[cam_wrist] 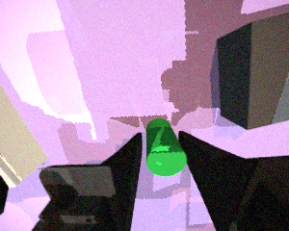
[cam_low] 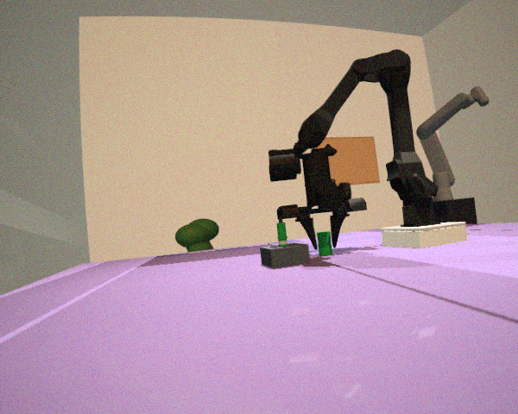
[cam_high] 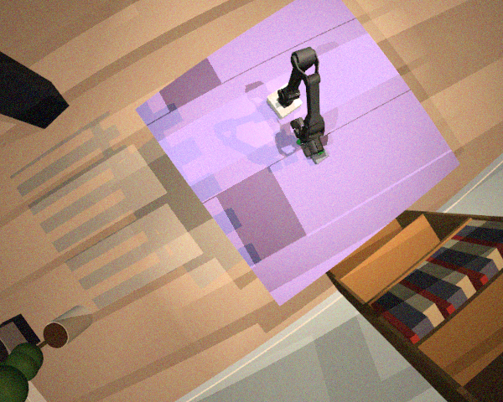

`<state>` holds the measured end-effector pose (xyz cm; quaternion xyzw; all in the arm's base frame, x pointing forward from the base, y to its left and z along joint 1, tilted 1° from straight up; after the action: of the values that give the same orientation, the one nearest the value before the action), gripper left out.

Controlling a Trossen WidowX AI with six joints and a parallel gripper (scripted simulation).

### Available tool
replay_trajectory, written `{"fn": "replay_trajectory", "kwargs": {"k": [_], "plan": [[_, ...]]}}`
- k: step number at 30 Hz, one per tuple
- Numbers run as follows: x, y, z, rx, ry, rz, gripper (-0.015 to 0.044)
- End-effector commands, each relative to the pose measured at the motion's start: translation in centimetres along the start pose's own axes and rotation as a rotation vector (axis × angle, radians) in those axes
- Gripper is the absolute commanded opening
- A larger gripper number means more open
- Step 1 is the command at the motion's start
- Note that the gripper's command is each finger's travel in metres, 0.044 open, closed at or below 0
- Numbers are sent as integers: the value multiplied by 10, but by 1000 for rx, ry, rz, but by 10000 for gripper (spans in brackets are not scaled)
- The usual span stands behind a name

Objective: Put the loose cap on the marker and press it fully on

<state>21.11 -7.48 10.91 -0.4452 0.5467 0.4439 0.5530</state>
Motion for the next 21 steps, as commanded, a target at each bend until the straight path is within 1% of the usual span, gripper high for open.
{"fn": "replay_trajectory", "kwargs": {"k": [1, 8, 11, 21], "plan": [[1, 0, 0, -4, 5, -1, 130], [1, 0, 0, -4, 5, -1, 83], [-3, -1, 0, -4, 5, -1, 4], [-30, -2, 0, -4, 5, -1, 0]]}}
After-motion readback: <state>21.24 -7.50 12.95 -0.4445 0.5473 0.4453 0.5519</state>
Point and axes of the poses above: the point midway between the two fingers, 35 mm back from their tips, its own x axis out along the fingers, its own y axis across the jaws, z = x × y, the point moved 10 cm from there along -x, back along the fingers, and after that the axes turned 4 degrees about -x, right-handed, at the moved point
